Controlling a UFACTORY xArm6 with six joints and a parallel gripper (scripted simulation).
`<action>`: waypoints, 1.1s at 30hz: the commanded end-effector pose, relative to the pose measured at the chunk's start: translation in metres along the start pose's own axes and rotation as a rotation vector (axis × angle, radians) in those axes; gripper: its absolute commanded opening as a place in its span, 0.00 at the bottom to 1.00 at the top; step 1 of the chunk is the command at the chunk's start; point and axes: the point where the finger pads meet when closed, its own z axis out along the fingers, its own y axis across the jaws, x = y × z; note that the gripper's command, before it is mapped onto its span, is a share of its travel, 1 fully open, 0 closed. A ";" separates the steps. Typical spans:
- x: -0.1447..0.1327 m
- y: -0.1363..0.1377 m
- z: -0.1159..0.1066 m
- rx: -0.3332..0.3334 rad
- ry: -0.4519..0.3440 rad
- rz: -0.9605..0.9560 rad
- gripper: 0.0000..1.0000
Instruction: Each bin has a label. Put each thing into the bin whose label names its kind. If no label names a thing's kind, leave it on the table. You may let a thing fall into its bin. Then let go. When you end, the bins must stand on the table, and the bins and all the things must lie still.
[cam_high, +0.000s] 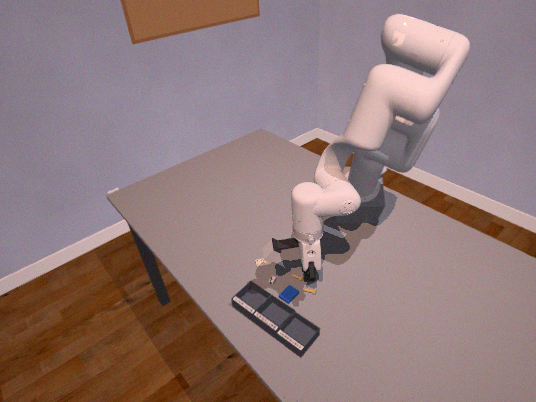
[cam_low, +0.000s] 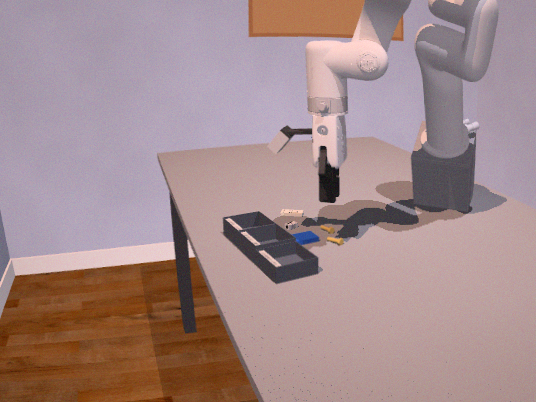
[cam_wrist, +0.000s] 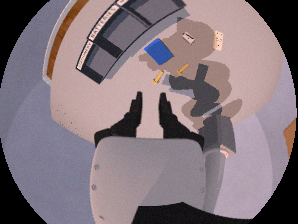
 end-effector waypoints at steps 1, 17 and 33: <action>-0.010 0.023 0.026 0.014 0.007 0.156 0.29; -0.009 0.021 0.026 0.039 0.016 0.462 0.29; -0.009 0.020 0.026 0.039 0.016 0.462 0.29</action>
